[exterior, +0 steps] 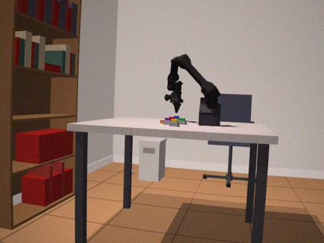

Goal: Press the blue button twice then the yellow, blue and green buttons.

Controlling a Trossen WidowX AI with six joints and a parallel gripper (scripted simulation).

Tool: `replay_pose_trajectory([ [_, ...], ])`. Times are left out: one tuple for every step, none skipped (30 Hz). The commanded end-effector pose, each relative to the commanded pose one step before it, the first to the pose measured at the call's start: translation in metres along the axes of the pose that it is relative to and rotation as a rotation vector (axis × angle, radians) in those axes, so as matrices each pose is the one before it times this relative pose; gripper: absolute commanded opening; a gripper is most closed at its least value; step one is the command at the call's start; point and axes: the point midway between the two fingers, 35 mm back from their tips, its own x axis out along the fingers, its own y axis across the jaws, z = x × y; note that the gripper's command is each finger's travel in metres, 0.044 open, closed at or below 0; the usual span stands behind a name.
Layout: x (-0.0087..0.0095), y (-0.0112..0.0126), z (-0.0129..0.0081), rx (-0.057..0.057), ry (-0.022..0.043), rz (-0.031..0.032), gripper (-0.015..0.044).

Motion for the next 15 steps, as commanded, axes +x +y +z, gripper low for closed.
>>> replay_pose_trajectory([
  [0.00793,0.00080,-0.00046,0.0051,0.00154,0.00528,0.0020],
  [0.00163,0.00001,0.00003,0.0000,-0.00002,0.00007,0.0020],
  [0.00163,0.00002,0.00002,0.0000,-0.00002,0.00007,0.0020],
  [0.00162,0.00002,0.00001,0.0000,-0.00002,0.00008,0.0020],
  [0.00162,0.00002,0.00000,0.0000,-0.00002,0.00009,0.0020],
  [0.00162,0.00003,0.00000,0.0000,-0.00001,0.00009,0.0020],
  [0.00162,0.00003,-0.00001,0.0000,-0.00001,0.00010,0.0020],
  [0.00161,0.00004,-0.00002,0.0000,-0.00001,0.00011,0.0020],
  [0.00161,0.00004,-0.00003,0.0000,-0.00001,0.00011,0.0020],
  [0.00161,0.00005,-0.00003,0.0000,-0.00001,0.00012,0.0020],
  [0.00161,0.00005,-0.00004,0.0000,-0.00001,0.00012,0.0020],
  [0.00160,0.00005,-0.00005,0.0000,0.00000,0.00013,0.0020],
  [0.00160,0.00006,-0.00006,0.0000,0.00000,0.00014,0.0020],
  [0.00160,0.00006,-0.00006,0.0000,0.00000,0.00014,0.0020],
  [0.00129,0.00005,-0.00006,0.0000,0.00000,0.00012,0.0020],
])
